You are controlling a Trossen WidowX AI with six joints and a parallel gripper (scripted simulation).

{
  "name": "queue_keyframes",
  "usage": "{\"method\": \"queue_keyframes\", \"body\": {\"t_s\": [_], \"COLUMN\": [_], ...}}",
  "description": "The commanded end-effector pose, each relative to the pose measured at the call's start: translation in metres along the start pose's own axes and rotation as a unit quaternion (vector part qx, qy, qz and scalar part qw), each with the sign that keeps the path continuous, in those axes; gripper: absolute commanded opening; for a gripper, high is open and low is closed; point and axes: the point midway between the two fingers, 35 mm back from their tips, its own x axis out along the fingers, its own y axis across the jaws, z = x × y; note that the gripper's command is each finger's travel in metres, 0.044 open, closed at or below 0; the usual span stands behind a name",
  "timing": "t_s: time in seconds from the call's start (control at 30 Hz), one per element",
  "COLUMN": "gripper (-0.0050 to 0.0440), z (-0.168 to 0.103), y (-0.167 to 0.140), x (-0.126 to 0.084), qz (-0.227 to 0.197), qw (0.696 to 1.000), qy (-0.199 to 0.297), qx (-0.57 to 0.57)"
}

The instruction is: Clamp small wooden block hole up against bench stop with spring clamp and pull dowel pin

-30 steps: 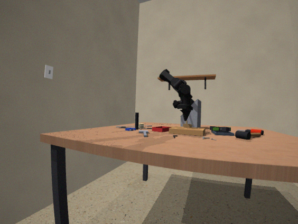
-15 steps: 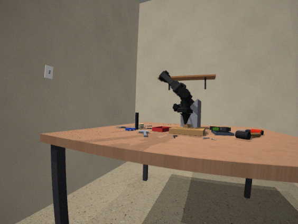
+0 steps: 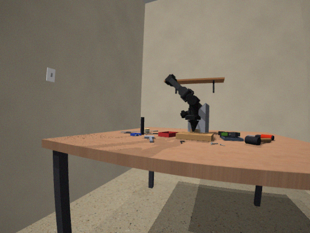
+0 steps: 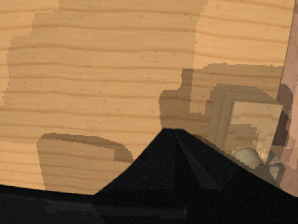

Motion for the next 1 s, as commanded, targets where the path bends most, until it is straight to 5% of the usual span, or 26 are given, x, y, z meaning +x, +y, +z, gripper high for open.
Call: {"method": "queue_keyframes", "body": {"t_s": [0.0,0.97], "gripper": [0.0,0.0], "z": [0.002,-0.003], "y": [-0.008,0.001], "x": [-0.002,-0.017], "qz": [0.001,0.005], "qw": [1.0,1.0], "qy": [-0.001,0.001], "qx": [0.001,0.003]}}
